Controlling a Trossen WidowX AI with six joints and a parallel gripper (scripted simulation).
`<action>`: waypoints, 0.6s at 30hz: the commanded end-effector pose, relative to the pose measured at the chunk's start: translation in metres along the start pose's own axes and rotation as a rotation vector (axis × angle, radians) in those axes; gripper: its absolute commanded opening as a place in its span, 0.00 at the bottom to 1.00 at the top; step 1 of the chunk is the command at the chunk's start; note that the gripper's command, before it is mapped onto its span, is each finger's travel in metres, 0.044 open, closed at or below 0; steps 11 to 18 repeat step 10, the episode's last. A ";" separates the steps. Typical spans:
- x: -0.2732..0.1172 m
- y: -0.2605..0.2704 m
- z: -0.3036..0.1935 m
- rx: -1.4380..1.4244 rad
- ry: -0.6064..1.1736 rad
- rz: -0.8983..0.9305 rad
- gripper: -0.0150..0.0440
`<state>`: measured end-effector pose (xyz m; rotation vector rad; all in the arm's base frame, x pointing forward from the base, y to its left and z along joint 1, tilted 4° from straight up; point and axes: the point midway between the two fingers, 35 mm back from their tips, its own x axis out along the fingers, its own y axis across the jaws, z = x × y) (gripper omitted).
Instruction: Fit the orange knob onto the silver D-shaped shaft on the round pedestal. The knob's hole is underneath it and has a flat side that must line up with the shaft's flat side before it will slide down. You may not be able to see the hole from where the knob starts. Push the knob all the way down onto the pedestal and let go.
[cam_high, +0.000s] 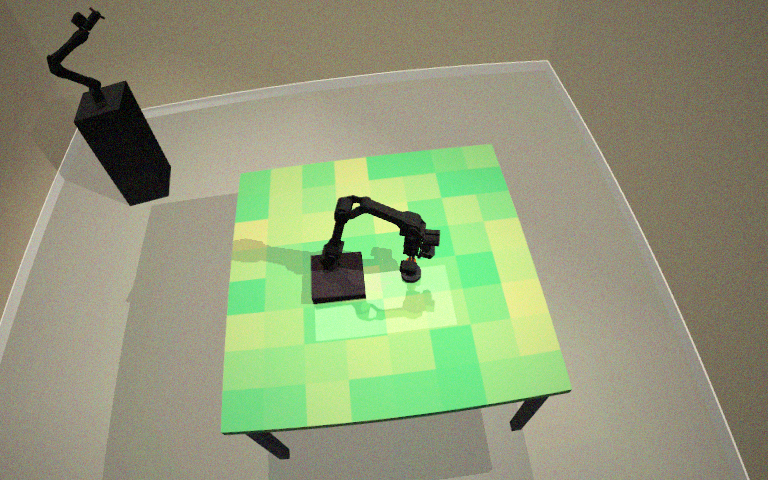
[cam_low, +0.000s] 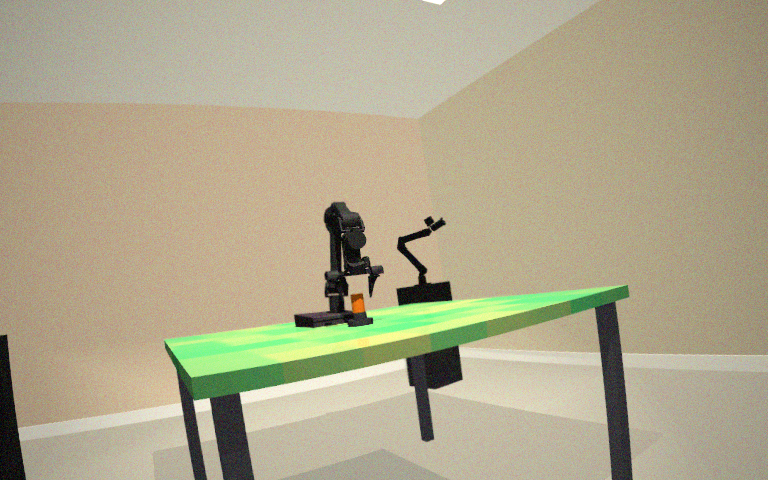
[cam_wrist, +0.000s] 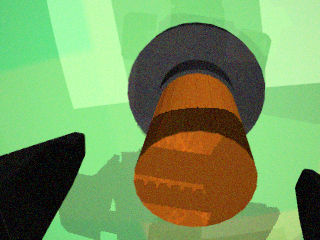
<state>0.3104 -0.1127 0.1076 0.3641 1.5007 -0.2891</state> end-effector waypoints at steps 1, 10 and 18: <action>-0.054 0.000 0.000 -0.006 -0.042 0.002 1.00; -0.062 0.000 0.000 -0.006 -0.042 0.002 1.00; -0.062 0.000 0.000 -0.006 -0.042 0.002 1.00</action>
